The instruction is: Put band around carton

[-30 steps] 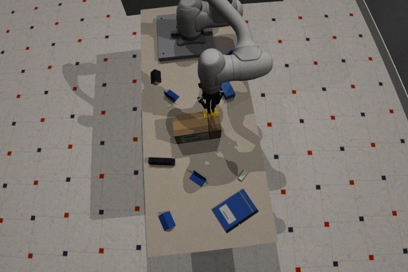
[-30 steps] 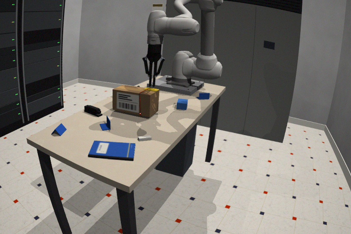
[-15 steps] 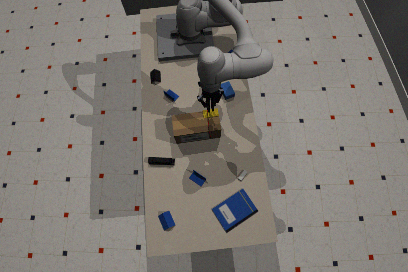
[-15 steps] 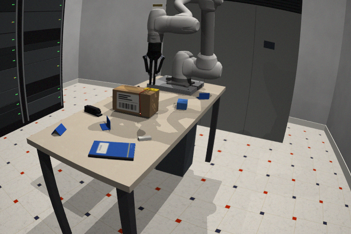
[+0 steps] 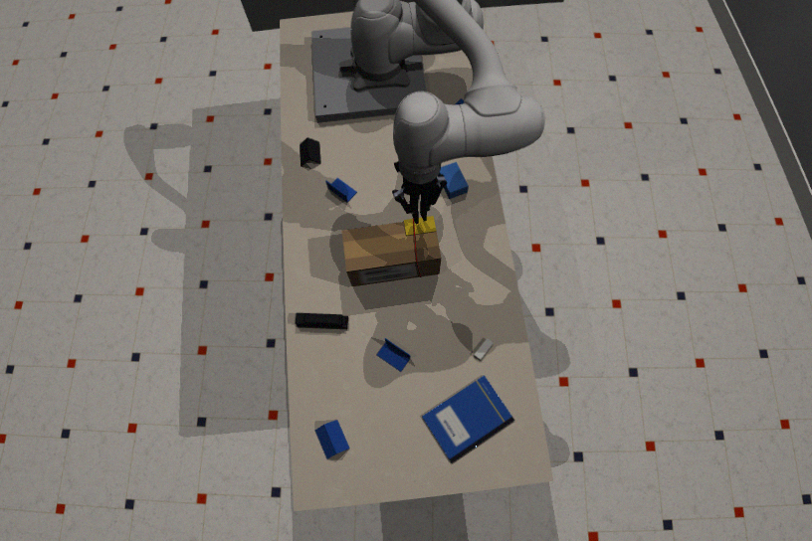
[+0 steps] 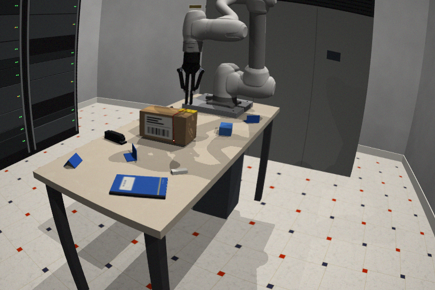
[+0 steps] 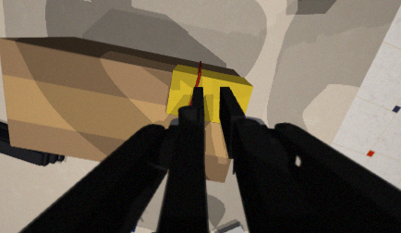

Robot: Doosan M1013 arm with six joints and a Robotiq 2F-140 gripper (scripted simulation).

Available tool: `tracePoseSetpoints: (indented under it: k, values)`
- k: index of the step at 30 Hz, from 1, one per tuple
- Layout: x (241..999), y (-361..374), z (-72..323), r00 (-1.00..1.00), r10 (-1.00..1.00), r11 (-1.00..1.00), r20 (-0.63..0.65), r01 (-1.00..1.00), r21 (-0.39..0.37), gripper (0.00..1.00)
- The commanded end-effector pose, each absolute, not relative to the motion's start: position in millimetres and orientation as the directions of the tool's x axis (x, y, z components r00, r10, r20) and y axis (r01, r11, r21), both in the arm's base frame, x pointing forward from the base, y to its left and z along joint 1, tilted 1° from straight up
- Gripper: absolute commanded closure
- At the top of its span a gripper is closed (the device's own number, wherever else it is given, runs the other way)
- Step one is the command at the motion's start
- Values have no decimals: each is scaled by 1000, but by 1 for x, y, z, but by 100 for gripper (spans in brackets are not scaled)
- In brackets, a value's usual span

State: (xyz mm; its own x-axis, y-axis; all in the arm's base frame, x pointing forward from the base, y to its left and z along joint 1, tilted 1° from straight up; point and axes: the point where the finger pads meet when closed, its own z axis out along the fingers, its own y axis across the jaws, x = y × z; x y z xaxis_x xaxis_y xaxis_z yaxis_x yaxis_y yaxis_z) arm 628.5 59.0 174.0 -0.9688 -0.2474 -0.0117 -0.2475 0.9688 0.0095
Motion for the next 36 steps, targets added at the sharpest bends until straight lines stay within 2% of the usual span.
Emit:
tracePoseSetpoints:
  k: [1,13,20,36]
  values:
    - [628,60,177,-971,-239,971,-12,-239,13,82]
    - [631,60,177,-972,-235,972,-12,-235,13,82]
    - [723,39,173,-999,34,999,-6,34,14,82]
    - [722,41,172,-999,34,999,-6,34,13,82]
